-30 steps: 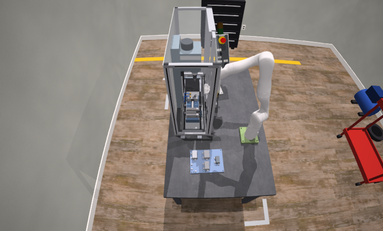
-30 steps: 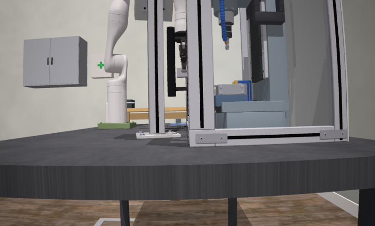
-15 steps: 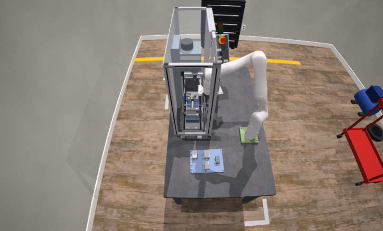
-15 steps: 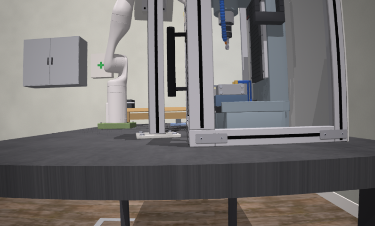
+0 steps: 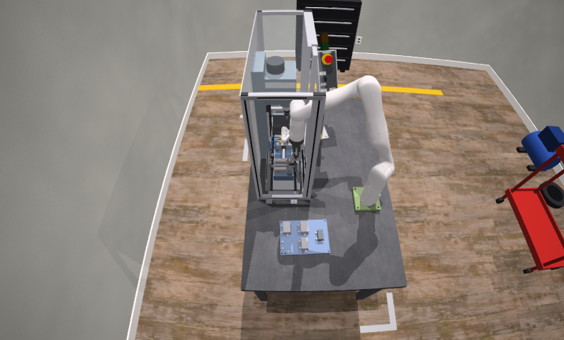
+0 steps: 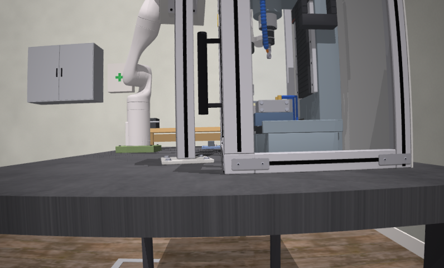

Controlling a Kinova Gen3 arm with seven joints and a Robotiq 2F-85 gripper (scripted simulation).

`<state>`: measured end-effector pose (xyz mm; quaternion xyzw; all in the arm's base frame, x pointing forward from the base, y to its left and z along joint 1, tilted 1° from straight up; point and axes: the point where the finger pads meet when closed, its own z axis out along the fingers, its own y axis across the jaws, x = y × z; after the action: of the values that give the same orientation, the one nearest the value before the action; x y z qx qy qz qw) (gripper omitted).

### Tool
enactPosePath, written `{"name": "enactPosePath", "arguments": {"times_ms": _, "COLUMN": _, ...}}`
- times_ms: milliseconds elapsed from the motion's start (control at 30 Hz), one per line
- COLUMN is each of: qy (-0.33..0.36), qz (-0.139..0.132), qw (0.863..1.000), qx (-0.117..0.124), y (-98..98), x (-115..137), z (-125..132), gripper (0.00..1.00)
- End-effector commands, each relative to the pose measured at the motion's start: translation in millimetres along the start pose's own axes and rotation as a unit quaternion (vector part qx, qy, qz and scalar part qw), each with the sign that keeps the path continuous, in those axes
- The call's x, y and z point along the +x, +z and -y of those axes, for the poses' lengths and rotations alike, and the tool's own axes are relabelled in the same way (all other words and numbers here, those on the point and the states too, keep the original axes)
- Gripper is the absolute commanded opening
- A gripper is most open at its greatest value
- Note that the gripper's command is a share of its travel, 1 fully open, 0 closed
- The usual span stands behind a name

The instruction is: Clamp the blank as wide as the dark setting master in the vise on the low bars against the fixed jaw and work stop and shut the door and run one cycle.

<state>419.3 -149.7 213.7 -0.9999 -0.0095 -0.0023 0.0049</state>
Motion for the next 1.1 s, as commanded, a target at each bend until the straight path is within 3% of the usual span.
{"name": "enactPosePath", "arguments": {"times_ms": 0, "qy": 0.000, "qz": -0.001, "qw": 1.000, "qx": 0.000, "y": -0.7, "x": 0.4, "z": -0.1, "gripper": 0.10}}
{"name": "enactPosePath", "arguments": {"times_ms": 167, "qy": 0.000, "qz": -0.001, "qw": 1.000, "qx": 0.000, "y": 6.5, "x": 49.6, "z": 4.8, "gripper": 0.10}}
{"name": "enactPosePath", "arguments": {"times_ms": 567, "qy": 0.000, "qz": -0.001, "qw": 1.000, "qx": 0.000, "y": 6.5, "x": 49.6, "z": 4.8, "gripper": 0.10}}
{"name": "enactPosePath", "arguments": {"times_ms": 733, "qy": 0.000, "qz": -0.001, "qw": 1.000, "qx": 0.000, "y": 9.6, "x": 70.9, "z": 7.0, "gripper": 0.10}}
{"name": "enactPosePath", "arguments": {"times_ms": 1067, "qy": 0.000, "qz": -0.001, "qw": 1.000, "qx": 0.000, "y": 9.6, "x": 70.9, "z": 7.0, "gripper": 0.10}}
